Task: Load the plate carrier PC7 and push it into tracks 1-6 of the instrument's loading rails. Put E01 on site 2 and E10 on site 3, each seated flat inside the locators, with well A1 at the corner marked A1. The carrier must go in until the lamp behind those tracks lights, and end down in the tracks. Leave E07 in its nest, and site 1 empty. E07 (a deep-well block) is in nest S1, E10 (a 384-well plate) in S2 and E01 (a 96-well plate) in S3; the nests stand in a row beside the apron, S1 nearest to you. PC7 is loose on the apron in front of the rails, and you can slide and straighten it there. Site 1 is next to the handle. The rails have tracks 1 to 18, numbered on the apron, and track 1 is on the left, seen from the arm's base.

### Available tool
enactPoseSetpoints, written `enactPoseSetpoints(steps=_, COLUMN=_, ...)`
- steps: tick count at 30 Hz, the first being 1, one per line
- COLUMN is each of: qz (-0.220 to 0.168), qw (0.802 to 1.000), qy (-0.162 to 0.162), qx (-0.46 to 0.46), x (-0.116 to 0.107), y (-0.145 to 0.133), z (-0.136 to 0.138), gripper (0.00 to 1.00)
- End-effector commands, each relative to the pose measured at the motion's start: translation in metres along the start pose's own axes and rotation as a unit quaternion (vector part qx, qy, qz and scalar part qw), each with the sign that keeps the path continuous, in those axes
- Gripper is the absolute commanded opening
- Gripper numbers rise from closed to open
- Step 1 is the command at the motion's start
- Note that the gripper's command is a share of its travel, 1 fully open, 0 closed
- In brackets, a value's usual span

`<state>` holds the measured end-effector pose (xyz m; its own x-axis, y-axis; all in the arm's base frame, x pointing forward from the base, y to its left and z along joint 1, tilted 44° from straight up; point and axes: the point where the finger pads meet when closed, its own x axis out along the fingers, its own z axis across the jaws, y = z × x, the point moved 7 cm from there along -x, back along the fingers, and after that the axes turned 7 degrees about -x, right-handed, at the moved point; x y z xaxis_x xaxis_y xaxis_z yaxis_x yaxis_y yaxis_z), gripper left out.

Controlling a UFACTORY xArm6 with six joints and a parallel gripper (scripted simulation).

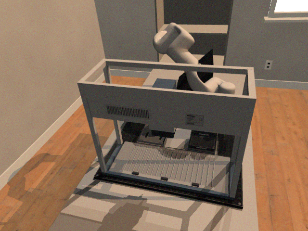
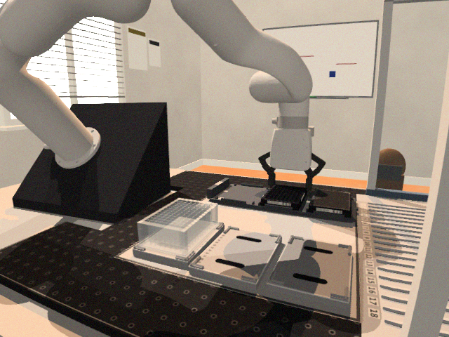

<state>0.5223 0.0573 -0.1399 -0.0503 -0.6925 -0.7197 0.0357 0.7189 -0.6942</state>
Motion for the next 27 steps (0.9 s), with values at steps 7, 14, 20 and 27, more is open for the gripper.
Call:
enactPoseSetpoints(steps=7, qz=0.001, qw=1.0, qy=-0.002, qx=0.0, x=-0.002, y=0.006, z=0.002, gripper=1.0)
enactPoseSetpoints(steps=14, qz=0.001, qw=1.0, qy=-0.002, qx=0.0, x=-0.002, y=0.01, z=0.003, gripper=1.0)
enactPoseSetpoints(steps=20, qz=0.001, qw=1.0, qy=-0.002, qx=0.0, x=-0.002, y=0.014, z=0.003, gripper=1.0)
enactPoseSetpoints(steps=27, qz=0.001, qw=1.0, qy=-0.002, qx=0.0, x=-0.002, y=0.017, z=0.003, gripper=1.0)
